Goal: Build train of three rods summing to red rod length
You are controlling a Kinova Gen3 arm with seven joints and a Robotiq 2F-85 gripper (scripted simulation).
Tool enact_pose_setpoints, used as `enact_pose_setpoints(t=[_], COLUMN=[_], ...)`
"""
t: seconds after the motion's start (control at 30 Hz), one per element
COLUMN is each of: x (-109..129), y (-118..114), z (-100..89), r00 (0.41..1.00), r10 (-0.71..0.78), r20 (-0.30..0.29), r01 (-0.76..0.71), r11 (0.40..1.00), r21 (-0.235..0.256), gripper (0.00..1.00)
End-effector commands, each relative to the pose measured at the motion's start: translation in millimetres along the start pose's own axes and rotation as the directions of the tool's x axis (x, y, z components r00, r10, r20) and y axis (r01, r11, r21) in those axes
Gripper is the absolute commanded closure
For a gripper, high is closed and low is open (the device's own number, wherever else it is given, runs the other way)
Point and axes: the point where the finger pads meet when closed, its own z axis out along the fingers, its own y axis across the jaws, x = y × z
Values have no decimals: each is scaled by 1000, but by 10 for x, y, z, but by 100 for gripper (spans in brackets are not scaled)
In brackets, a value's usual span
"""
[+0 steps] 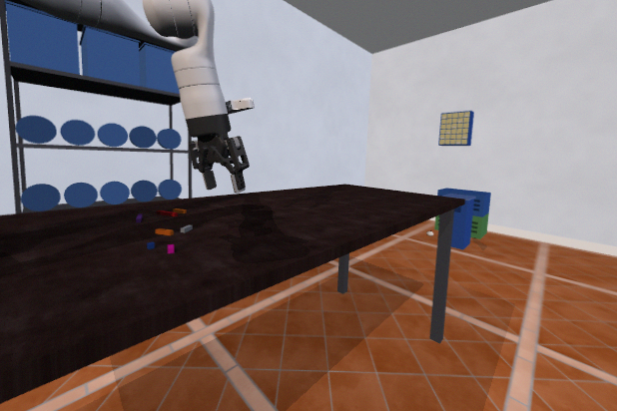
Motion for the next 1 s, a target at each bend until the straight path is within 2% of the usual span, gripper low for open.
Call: enact_pose_setpoints(t=[0.0, 0.17, 0.2, 0.37, 0.4, 0.57, 0.6, 0.77, 0.8, 0.97], x=[-46, -46, -130, -106, -187, -164, -242, -220, -296, -274], y=[-61, -61, -111, -97, -146, -133, -181, -169, -217, -205], z=[-57, -57, -92, -91, -126, -125, -159, -158, -192, -191], r00=[998, 999, 996, 997, 992, 994, 988, 991, 983, 986], r10=[-54, -38, -85, -69, -115, -98, -143, -127, -171, -154], r20=[10, 10, 32, 24, 45, 38, 57, 51, 69, 63], r01=[54, 38, 85, 69, 114, 98, 142, 126, 169, 154], r11=[999, 999, 996, 998, 993, 995, 990, 992, 985, 988], r21=[4, 4, 12, 6, 15, 9, 19, 13, 24, 17], gripper=[0, 0, 0, 0, 0, 0, 0, 0, 0, 0])
